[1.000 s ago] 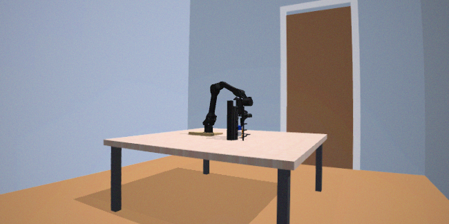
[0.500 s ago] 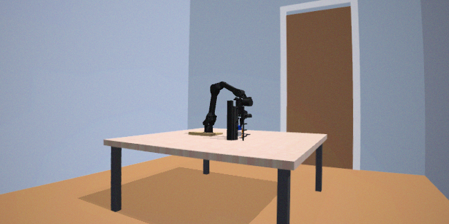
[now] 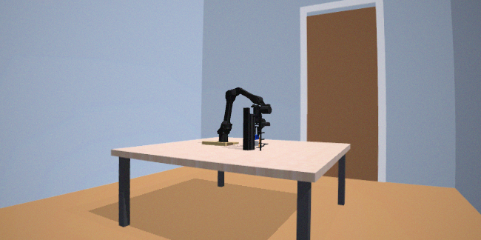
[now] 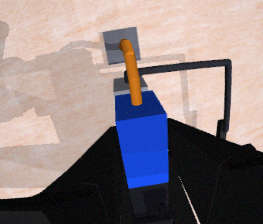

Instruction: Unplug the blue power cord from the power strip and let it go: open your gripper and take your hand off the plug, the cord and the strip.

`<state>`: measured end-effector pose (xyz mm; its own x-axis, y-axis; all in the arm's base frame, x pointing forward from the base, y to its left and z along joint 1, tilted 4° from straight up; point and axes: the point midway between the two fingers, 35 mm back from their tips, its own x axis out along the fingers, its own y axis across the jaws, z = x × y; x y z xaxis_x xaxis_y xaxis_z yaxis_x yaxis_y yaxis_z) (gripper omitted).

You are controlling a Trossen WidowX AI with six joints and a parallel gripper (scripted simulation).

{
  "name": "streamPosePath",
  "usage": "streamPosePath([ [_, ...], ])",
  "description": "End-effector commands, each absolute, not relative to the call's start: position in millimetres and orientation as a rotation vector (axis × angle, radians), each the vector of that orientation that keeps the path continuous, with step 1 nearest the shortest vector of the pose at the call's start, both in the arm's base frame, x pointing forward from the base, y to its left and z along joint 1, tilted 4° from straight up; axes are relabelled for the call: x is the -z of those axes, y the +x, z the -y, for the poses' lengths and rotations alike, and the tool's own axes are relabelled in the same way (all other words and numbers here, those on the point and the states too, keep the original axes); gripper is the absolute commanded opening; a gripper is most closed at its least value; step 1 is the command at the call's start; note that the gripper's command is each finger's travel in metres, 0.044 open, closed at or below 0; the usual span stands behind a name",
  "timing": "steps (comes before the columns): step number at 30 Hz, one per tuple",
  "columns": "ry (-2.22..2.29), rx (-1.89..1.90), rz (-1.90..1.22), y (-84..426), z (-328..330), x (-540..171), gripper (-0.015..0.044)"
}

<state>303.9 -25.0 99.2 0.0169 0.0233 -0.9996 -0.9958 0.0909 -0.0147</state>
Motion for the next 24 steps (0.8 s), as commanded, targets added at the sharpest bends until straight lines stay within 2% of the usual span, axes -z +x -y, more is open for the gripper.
streamPosePath([
  [1, -1.121, -1.174, -1.18, 306.8, 3.1, -100.7, 0.0],
  [20, -1.117, -1.179, -1.178, 306.5, -28.0, -102.3, 0.0],
  [24, -1.11, -1.167, -1.195, 305.0, -16.4, -101.2, 0.0105],
])
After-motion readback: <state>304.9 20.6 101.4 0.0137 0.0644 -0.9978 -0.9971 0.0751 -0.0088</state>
